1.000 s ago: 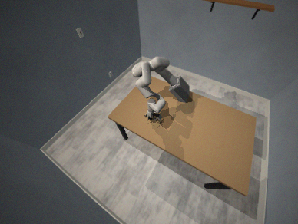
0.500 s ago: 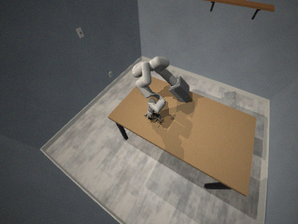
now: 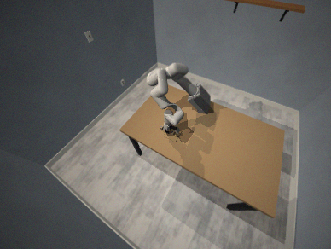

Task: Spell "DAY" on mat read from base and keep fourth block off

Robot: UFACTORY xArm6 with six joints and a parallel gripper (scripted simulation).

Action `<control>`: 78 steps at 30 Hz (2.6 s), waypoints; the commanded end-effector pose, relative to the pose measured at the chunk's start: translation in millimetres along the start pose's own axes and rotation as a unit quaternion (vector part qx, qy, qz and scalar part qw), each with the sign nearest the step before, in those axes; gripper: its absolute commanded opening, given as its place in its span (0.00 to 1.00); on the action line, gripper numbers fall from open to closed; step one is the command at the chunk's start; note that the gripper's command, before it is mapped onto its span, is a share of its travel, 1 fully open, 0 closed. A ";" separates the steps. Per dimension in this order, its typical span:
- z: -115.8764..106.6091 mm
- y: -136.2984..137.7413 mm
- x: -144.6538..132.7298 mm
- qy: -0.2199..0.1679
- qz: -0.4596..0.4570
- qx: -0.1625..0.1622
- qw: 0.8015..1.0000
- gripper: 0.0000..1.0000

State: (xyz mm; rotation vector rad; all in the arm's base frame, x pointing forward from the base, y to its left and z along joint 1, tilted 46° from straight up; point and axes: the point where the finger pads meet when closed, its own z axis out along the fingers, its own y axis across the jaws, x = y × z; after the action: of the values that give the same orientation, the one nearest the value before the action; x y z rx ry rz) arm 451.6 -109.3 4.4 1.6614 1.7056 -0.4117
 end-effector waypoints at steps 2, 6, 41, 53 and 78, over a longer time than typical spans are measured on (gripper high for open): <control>-0.8 1.0 0.1 0.000 0.000 -0.001 1.000 0.39; -0.8 1.0 0.1 0.000 0.000 -0.001 1.000 0.43; -75.3 0.8 0.1 0.000 0.000 -0.001 1.000 0.47; -90.8 0.8 0.1 0.000 0.000 -0.001 1.000 1.00; -95.1 0.8 0.1 0.000 0.000 -0.001 1.000 1.00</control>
State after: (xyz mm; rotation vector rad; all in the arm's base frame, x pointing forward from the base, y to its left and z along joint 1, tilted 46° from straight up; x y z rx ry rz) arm 427.5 -49.1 67.5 1.6611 1.7057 -0.4125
